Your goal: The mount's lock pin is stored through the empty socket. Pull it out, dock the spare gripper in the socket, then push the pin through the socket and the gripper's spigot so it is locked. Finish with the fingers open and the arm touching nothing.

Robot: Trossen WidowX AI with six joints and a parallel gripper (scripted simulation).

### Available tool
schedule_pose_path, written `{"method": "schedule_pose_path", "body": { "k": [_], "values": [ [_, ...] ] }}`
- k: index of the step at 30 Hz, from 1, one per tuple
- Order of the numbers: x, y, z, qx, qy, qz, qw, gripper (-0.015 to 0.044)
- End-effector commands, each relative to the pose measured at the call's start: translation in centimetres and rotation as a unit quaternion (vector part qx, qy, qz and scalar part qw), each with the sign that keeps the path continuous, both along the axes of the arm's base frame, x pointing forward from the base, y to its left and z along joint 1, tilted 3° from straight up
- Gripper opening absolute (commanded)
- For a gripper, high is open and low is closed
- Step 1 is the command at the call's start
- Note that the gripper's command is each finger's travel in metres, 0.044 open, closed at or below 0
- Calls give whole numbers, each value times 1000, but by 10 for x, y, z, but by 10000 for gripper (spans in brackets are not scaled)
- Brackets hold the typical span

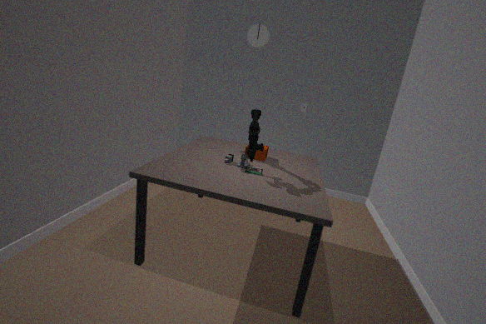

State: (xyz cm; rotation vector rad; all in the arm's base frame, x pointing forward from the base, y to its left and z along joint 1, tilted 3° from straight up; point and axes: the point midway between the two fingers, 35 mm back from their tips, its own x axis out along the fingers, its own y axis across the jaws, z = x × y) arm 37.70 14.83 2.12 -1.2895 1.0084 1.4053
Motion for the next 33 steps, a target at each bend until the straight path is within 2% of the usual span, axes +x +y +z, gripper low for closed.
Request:
{"method": "schedule_pose_path", "body": {
  "k": [1,7,15,19,26,33],
  "values": [
    [0,0,11,0,0,0,1000,440],
    [1,1,15,0,-1,0,1000,440],
    [1,2,68,1,-2,0,1000,440],
    [4,1,64,4,-10,-4,1000,440],
    [5,-74,69,60,-64,-228,970,440],
    [-19,-149,67,128,-120,-451,875,440]
  ]
}}
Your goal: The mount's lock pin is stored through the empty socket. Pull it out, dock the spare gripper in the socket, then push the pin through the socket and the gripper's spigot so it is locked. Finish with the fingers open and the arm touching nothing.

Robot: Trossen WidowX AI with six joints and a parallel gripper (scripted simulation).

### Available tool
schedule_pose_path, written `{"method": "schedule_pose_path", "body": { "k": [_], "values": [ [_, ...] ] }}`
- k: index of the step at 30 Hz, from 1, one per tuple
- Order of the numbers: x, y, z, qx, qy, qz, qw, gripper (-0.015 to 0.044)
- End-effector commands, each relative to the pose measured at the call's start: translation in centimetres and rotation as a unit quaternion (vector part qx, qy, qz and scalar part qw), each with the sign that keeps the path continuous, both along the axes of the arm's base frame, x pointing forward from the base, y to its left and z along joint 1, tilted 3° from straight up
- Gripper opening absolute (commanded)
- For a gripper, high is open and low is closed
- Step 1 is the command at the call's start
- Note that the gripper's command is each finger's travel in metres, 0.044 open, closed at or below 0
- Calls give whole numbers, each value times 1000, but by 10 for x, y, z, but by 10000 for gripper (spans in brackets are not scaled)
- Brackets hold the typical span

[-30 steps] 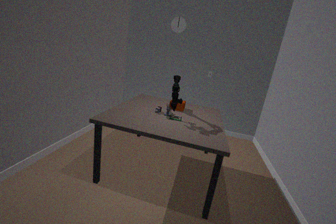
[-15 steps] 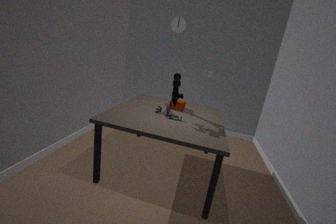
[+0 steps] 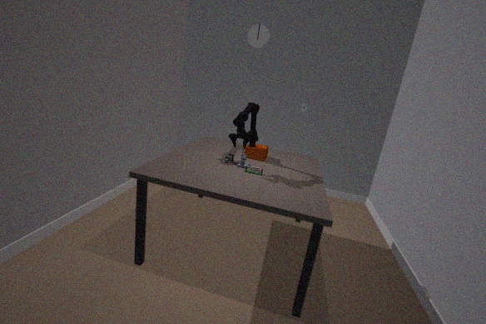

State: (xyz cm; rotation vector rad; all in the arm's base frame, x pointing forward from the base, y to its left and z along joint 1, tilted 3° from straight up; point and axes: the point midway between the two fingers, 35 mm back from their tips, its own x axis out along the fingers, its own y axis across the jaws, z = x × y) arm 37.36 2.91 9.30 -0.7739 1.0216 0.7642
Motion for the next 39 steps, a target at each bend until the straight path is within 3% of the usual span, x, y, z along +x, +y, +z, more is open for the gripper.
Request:
{"method": "schedule_pose_path", "body": {
  "k": [1,12,23,39],
  "values": [
    [-21,-39,-5,48,-34,-135,989,440],
    [-93,-119,-22,166,-144,-430,876,440],
    [-93,-120,-27,168,-146,-434,873,440],
    [-94,-123,-91,168,-145,-434,873,440]
  ]
}}
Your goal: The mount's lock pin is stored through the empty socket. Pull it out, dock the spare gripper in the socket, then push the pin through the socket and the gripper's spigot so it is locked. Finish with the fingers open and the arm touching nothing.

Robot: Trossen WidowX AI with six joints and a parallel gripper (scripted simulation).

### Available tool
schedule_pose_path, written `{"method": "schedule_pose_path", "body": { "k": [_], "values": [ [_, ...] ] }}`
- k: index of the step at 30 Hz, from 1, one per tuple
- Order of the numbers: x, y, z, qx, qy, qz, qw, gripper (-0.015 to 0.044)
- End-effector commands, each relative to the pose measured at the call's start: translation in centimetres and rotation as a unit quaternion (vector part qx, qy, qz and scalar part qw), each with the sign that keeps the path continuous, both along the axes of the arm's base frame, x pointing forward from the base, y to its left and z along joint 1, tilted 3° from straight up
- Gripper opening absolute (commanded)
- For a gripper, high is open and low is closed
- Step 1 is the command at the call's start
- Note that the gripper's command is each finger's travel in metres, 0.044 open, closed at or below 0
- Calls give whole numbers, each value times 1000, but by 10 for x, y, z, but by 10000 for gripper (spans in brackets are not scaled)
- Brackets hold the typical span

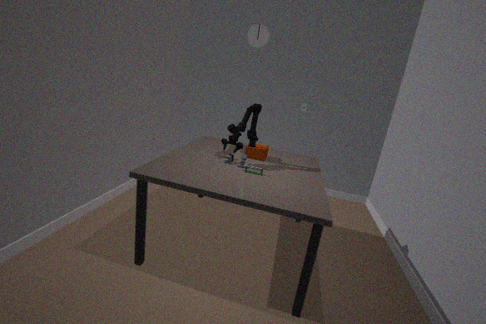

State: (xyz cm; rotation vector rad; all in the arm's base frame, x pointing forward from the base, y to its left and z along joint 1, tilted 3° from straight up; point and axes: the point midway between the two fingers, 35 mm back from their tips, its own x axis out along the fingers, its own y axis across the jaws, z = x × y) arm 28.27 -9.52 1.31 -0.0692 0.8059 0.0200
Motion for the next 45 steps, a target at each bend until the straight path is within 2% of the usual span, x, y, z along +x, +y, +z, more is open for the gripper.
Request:
{"method": "schedule_pose_path", "body": {
  "k": [1,45],
  "values": [
    [-3,1,-12,1,2,1,1000,440],
    [-7,1,-77,2,3,1,1000,440]
  ]
}}
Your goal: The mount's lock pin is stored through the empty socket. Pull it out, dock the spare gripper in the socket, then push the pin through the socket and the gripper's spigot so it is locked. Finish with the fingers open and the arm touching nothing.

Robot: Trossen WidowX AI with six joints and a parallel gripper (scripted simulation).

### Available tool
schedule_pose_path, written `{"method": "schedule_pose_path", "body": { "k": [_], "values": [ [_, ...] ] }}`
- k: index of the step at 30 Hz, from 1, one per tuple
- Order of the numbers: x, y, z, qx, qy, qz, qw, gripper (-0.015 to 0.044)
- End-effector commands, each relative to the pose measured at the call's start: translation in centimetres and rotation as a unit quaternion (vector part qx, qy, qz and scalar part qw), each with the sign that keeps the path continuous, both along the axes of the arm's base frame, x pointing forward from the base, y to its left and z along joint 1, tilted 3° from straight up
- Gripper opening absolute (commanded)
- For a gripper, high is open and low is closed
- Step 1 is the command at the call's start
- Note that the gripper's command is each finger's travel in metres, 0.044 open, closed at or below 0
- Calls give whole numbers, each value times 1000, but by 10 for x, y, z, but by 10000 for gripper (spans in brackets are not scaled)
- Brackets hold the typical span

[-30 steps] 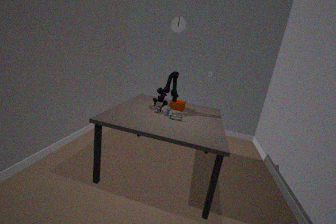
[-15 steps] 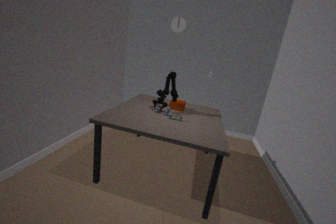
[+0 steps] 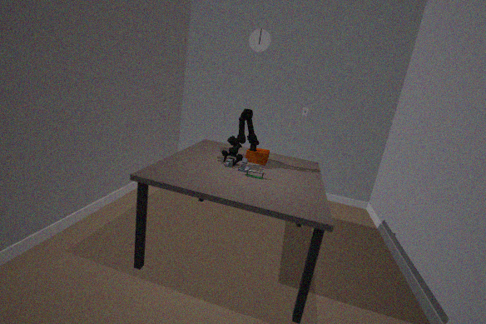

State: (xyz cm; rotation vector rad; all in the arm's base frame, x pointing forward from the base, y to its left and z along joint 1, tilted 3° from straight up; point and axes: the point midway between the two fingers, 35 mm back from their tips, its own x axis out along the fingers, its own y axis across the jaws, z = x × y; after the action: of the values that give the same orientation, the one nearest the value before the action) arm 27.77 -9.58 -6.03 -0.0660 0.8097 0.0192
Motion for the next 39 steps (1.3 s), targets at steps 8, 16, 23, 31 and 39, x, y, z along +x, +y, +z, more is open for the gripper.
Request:
{"method": "schedule_pose_path", "body": {
  "k": [8,16,23,31,39],
  "values": [
    [-2,1,-3,0,1,2,1000,256],
    [-2,1,-3,0,1,2,1000,144],
    [0,0,1,0,1,2,1000,0],
    [6,-2,17,0,0,2,1000,0],
    [10,-3,33,0,0,2,1000,0]
  ]
}}
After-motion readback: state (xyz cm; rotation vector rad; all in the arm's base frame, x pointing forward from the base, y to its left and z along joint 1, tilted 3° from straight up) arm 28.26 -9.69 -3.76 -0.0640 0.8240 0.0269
